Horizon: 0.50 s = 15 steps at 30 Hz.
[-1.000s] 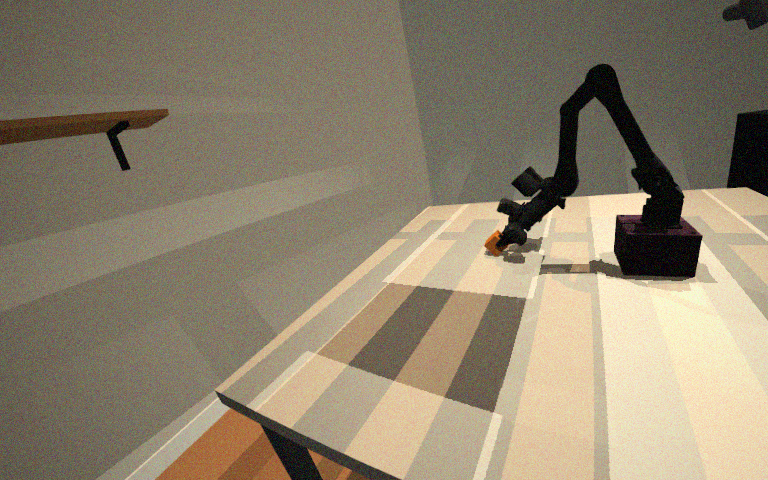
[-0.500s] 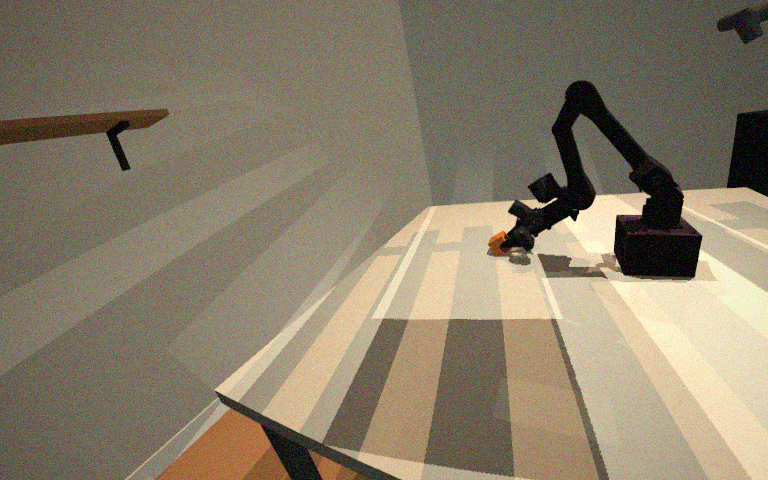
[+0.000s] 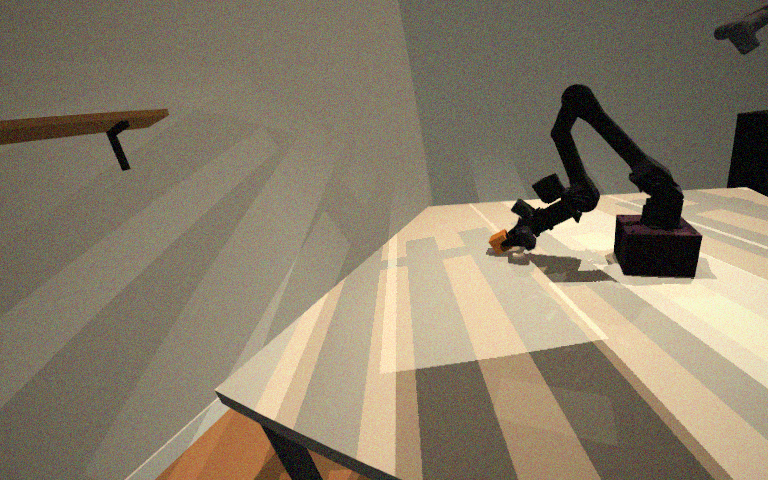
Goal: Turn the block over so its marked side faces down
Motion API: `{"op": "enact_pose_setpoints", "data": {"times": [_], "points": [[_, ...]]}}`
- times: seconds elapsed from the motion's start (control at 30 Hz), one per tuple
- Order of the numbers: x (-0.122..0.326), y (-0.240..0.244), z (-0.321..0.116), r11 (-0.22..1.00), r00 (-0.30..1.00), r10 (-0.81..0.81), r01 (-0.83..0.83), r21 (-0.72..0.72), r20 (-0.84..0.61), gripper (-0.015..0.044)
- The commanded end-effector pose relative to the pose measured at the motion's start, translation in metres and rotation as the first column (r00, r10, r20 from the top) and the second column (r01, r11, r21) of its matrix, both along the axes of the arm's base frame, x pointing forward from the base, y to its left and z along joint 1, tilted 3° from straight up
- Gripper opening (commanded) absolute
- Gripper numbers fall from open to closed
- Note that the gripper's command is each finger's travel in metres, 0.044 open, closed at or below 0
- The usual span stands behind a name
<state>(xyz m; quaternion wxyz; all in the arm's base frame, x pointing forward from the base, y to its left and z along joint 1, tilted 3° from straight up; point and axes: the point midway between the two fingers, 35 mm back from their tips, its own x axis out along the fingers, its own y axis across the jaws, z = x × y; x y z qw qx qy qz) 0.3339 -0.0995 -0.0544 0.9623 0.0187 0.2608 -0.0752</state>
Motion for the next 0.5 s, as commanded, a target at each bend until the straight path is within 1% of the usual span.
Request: {"op": "enact_pose_setpoints", "data": {"times": [0.0, 0.07, 0.47], "points": [[0.0007, 0.0005, 0.0013, 1.000, 1.000, 0.002, -0.002, 0.005, 0.008, 0.0000], [0.0007, 0.0005, 0.0013, 1.000, 1.000, 0.002, -0.002, 0.005, 0.008, 0.0000], [0.0007, 0.0005, 0.0013, 1.000, 1.000, 0.002, -0.002, 0.005, 0.008, 0.0315]]}}
